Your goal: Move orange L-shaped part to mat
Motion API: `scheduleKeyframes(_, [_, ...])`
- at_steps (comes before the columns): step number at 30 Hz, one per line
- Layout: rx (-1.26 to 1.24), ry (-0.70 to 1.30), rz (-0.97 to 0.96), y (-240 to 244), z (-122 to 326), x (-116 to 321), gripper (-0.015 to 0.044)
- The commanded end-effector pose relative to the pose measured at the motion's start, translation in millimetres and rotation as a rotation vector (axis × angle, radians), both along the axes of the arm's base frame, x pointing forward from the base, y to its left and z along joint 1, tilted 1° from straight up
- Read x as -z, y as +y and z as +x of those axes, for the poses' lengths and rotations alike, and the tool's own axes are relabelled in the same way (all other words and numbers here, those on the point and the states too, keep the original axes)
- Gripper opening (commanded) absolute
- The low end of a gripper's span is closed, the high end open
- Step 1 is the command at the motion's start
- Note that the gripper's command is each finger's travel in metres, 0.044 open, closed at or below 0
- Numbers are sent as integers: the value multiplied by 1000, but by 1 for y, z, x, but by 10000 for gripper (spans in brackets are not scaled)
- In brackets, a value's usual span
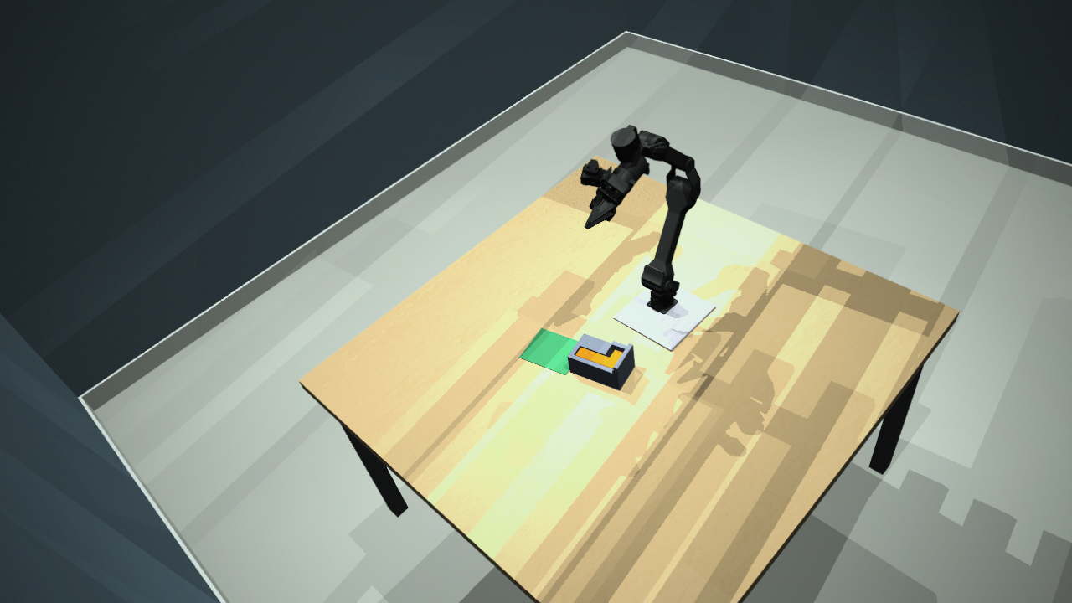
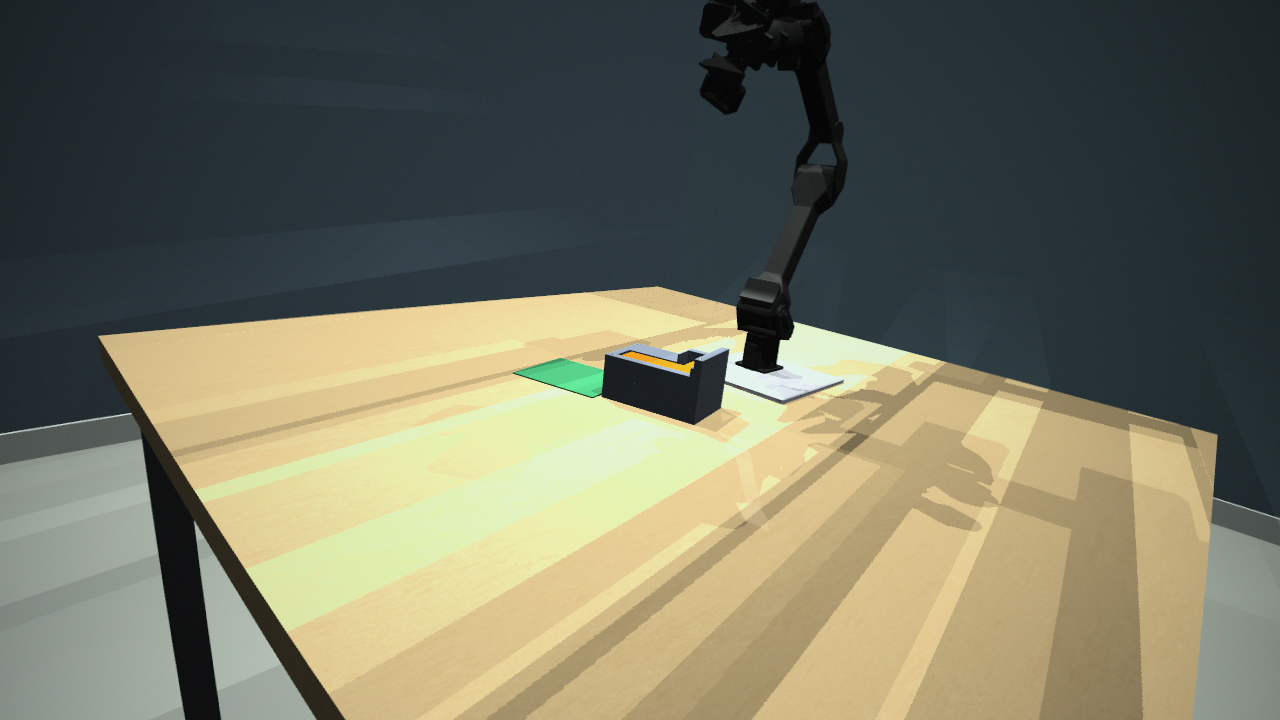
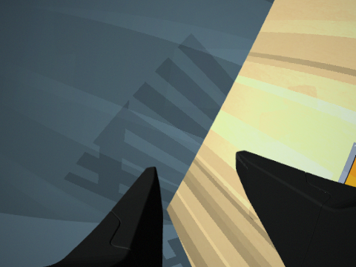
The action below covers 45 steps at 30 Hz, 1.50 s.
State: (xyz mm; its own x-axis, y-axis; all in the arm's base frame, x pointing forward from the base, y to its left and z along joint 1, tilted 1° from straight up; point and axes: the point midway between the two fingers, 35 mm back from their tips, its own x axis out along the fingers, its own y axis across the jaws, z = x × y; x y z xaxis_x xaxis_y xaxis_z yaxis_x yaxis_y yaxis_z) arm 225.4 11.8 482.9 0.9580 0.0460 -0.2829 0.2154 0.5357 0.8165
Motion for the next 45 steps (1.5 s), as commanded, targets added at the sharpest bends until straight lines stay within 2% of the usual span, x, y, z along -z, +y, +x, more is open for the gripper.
scheduleKeyframes(1, [-78, 173, -115, 13, 34, 49, 180])
scheduleKeyframes(9, [-424, 608, -491, 47, 72, 174, 180])
scheduleKeyframes(17, [-970, 1030, -814, 76, 51, 297, 180])
scheduleKeyframes(28, [-1022, 1062, -834, 77, 47, 307, 180])
scheduleKeyframes(37, [-1022, 1062, -834, 77, 49, 377, 180])
scheduleKeyframes(45, [-1022, 1062, -834, 77, 48, 380, 180])
